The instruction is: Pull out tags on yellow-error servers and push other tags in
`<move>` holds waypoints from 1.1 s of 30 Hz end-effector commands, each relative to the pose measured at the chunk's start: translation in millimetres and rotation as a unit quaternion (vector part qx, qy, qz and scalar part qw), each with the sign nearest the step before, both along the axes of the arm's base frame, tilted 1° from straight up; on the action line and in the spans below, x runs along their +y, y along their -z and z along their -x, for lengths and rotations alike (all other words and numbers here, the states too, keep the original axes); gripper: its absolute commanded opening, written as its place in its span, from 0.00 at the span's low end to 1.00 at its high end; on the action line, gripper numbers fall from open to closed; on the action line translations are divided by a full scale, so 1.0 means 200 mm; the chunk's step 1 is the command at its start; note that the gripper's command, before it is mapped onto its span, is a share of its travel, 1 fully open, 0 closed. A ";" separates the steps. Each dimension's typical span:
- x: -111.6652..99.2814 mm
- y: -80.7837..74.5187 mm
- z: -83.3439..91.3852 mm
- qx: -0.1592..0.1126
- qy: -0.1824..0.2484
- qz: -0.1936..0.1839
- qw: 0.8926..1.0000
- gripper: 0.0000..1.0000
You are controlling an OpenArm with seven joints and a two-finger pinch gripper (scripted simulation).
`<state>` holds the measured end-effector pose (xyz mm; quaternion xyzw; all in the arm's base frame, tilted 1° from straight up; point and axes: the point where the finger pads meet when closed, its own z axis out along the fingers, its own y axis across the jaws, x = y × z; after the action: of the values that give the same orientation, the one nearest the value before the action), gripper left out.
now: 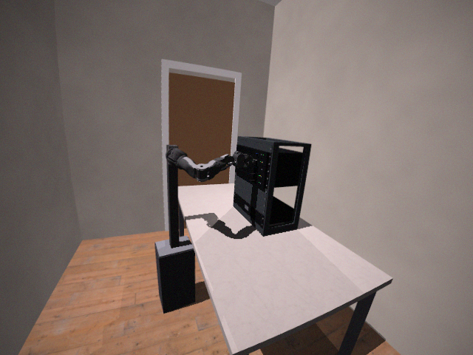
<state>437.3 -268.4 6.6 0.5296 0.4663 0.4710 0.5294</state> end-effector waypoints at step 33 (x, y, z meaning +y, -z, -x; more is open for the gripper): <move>0.04 -0.01 0.12 -0.004 -0.006 -0.001 1.000 0.00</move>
<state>413.6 -265.6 6.3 0.5315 0.4659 0.4694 0.5293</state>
